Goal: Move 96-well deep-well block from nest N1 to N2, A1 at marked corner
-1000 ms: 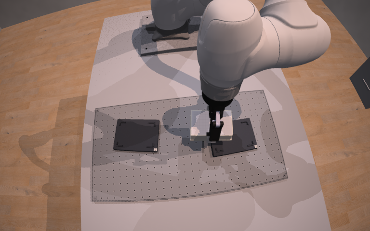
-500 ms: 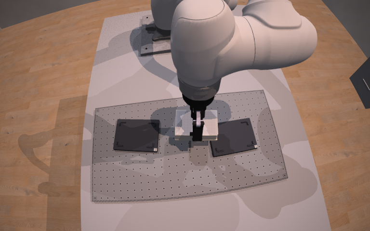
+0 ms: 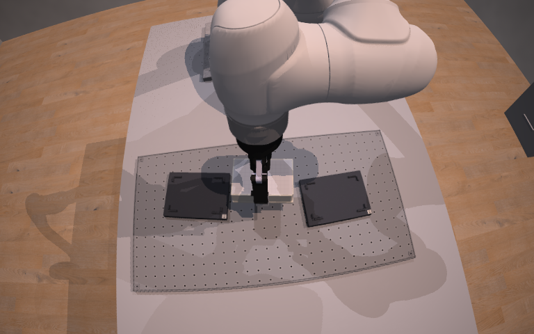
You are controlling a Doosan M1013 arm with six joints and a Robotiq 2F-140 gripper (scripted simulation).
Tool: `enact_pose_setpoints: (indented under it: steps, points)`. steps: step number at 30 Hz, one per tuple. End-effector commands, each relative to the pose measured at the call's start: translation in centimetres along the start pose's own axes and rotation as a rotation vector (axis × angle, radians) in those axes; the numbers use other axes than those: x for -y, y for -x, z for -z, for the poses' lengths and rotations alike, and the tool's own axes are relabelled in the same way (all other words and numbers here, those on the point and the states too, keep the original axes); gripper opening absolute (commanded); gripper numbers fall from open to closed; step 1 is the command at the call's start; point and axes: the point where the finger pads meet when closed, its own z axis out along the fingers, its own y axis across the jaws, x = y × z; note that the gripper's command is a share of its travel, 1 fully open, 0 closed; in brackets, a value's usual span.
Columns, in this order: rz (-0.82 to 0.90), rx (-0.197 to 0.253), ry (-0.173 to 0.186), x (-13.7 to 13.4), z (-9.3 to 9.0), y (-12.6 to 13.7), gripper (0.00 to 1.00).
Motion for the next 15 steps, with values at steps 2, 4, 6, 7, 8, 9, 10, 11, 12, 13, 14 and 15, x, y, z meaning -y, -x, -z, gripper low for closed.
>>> enact_pose_setpoints:
  steps: [2,4,6,7,8,9,10,11,12,13,14,15]
  points:
    - [0.000,0.000,0.000,0.0,0.0,1.3,0.00]
    - [0.000,0.000,0.000,0.0,0.0,1.3,0.00]
    - [0.000,0.000,0.000,0.0,0.0,1.9,0.00]
    - [0.000,0.000,0.000,0.0,0.0,2.3,0.00]
    - [0.000,0.000,0.000,0.0,0.0,2.6,0.00]
    - [0.000,0.000,0.000,0.0,0.0,2.9,0.00]
    - [0.000,0.000,0.000,0.0,0.0,3.3,0.00]
    - [0.000,0.000,0.000,0.0,0.0,3.6,0.00]
    - [0.000,0.000,0.000,0.0,0.0,3.9,0.00]
    - [0.000,0.000,0.000,0.0,0.0,4.3,0.00]
    - [0.000,0.000,0.000,0.0,0.0,4.6,0.00]
    - [0.000,0.000,0.000,0.0,0.0,4.9,0.00]
